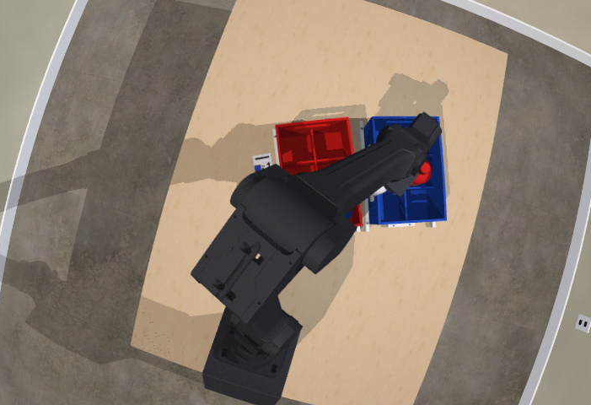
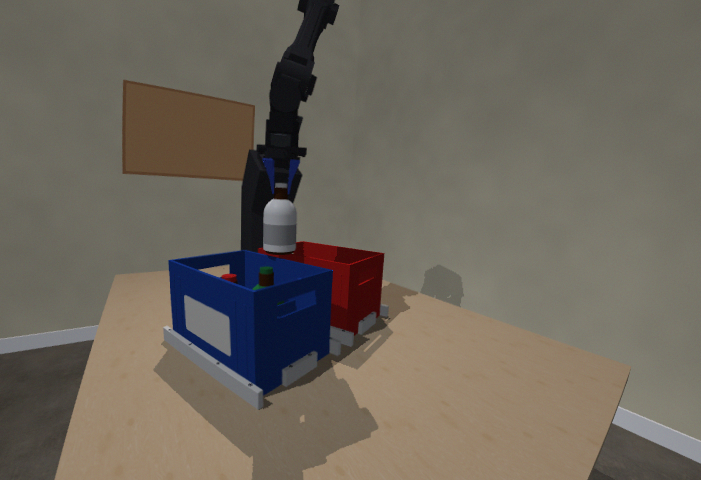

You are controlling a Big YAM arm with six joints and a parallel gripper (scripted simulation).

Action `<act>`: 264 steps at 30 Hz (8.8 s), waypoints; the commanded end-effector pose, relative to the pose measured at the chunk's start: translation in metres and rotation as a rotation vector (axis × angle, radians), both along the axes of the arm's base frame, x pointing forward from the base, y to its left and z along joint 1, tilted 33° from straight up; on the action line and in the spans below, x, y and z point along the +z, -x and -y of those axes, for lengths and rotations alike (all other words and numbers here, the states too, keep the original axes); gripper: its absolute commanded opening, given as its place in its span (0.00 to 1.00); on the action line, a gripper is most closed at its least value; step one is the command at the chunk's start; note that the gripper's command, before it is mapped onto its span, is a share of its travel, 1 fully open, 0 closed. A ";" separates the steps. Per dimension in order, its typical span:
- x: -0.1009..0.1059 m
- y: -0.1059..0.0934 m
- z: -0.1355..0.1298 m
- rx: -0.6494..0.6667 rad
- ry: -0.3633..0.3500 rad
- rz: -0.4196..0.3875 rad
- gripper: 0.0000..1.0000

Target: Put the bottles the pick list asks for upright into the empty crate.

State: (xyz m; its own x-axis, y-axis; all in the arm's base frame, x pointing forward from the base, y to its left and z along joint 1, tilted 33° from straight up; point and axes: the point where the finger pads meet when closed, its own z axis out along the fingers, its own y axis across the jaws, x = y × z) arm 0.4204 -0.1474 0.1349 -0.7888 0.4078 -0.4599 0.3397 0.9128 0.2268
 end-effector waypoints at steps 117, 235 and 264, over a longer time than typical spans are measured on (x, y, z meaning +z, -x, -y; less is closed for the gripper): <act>0.090 -0.081 -0.126 -0.017 0.011 0.096 0.00; 0.016 -0.096 -0.127 -0.017 0.009 0.068 0.00; 0.006 -0.119 -0.126 -0.018 0.010 0.087 0.00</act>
